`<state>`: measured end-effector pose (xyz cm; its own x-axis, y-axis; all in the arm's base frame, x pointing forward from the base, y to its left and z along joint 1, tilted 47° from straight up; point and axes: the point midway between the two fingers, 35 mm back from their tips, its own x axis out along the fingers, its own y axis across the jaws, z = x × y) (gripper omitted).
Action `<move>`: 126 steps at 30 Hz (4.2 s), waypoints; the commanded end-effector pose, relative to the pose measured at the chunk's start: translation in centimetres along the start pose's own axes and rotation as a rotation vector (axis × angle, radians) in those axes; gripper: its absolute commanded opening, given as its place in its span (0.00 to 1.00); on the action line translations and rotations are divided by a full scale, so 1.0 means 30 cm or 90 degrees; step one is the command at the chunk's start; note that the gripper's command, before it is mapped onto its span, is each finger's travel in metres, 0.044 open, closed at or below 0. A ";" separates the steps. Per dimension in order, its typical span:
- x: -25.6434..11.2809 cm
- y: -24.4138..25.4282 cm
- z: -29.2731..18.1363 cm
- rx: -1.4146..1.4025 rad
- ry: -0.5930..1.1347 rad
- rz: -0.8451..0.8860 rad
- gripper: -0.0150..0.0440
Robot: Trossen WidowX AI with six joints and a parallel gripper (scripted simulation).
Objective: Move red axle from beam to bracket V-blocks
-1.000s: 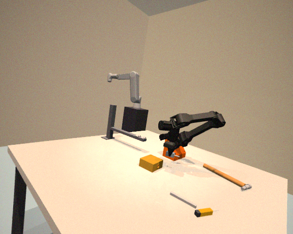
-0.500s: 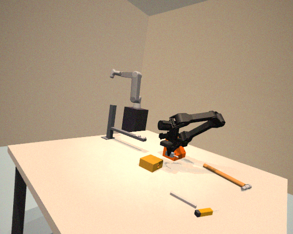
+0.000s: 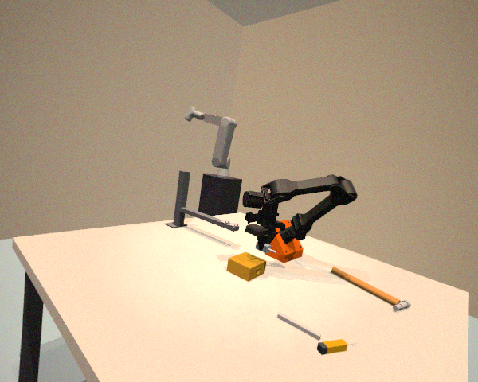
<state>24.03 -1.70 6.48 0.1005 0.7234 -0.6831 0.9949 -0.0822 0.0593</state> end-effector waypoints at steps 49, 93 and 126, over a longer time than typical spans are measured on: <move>0.088 0.160 0.525 0.024 -0.002 0.000 0.25; 0.258 0.156 0.479 0.024 0.000 0.000 0.25; 0.260 0.148 0.356 0.024 0.002 0.000 0.25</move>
<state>29.13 -3.96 -6.47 0.1029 0.7198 -0.6865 0.9936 -0.1064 0.0374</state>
